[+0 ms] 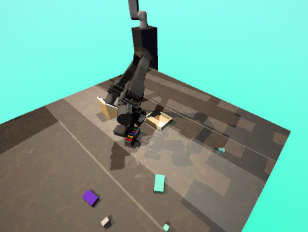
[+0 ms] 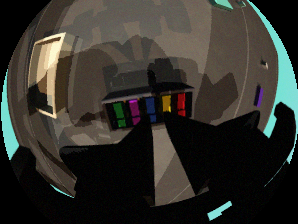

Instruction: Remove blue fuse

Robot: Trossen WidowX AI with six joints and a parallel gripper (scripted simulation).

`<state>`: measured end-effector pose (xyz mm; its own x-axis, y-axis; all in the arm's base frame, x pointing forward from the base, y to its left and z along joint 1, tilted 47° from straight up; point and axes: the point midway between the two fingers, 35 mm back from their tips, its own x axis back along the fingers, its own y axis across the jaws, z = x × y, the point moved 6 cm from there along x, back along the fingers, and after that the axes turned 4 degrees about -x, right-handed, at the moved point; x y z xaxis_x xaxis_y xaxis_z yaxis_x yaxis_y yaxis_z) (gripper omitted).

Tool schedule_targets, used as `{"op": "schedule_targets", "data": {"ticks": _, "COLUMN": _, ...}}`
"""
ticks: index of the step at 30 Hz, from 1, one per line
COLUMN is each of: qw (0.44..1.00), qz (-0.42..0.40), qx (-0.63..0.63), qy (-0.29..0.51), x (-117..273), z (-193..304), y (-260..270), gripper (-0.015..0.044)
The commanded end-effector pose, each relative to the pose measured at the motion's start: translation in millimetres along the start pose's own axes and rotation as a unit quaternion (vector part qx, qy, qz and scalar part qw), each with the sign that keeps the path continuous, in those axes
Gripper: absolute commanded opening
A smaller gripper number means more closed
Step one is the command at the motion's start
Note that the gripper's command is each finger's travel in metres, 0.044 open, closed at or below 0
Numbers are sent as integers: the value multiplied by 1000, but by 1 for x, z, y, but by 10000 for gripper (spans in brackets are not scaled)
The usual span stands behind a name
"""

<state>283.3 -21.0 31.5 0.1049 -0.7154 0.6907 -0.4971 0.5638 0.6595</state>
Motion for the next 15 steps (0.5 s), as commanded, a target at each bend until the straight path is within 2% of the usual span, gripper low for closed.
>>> {"op": "schedule_targets", "data": {"ticks": 1, "qw": 1000, "qz": -3, "qx": -4, "qy": -1, "x": -5, "z": 1, "y": 1, "gripper": 64}}
{"op": "schedule_targets", "data": {"ticks": 15, "qw": 1000, "qz": -3, "qx": -4, "qy": -1, "x": -16, "z": 2, "y": 2, "gripper": 64}}
